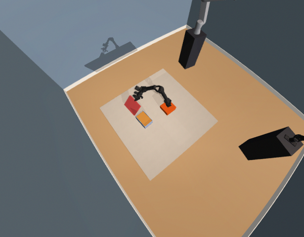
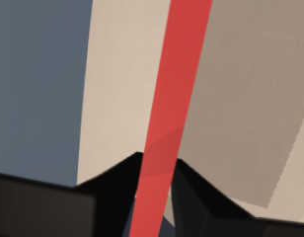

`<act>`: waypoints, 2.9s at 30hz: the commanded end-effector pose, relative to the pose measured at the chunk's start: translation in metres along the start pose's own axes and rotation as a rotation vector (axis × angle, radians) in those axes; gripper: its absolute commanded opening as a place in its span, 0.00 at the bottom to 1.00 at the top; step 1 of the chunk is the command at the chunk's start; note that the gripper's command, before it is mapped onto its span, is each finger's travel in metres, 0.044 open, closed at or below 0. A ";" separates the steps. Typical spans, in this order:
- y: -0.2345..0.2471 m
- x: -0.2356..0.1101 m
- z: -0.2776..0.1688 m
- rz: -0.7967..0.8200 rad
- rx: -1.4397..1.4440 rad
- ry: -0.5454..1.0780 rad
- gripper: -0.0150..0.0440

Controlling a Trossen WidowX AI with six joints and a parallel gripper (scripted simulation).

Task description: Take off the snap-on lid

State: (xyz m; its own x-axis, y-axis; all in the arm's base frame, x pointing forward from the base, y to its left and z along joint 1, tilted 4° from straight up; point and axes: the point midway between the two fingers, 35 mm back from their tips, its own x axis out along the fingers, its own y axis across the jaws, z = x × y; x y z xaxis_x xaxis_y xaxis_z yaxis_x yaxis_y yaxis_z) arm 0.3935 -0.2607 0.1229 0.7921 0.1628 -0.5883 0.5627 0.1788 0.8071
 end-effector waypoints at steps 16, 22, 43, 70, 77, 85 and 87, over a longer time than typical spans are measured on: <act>-0.010 0.009 0.000 0.006 -0.001 -0.001 0.25; -0.014 0.012 0.000 0.006 -0.001 -0.001 0.25; -0.026 0.023 0.000 0.006 -0.001 -0.001 0.25; -0.043 0.037 0.000 0.006 -0.001 -0.001 0.25; -0.047 0.041 0.000 0.006 -0.001 -0.001 0.25; -0.052 0.045 0.000 0.006 -0.001 -0.001 0.25; -0.053 0.046 0.000 0.006 -0.001 -0.001 0.25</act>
State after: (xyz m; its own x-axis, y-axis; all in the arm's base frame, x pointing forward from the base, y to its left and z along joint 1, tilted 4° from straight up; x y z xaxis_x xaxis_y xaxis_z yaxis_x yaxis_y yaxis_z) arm 0.4010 -0.2637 0.0611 0.8039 0.1636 -0.5718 0.5437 0.1876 0.8180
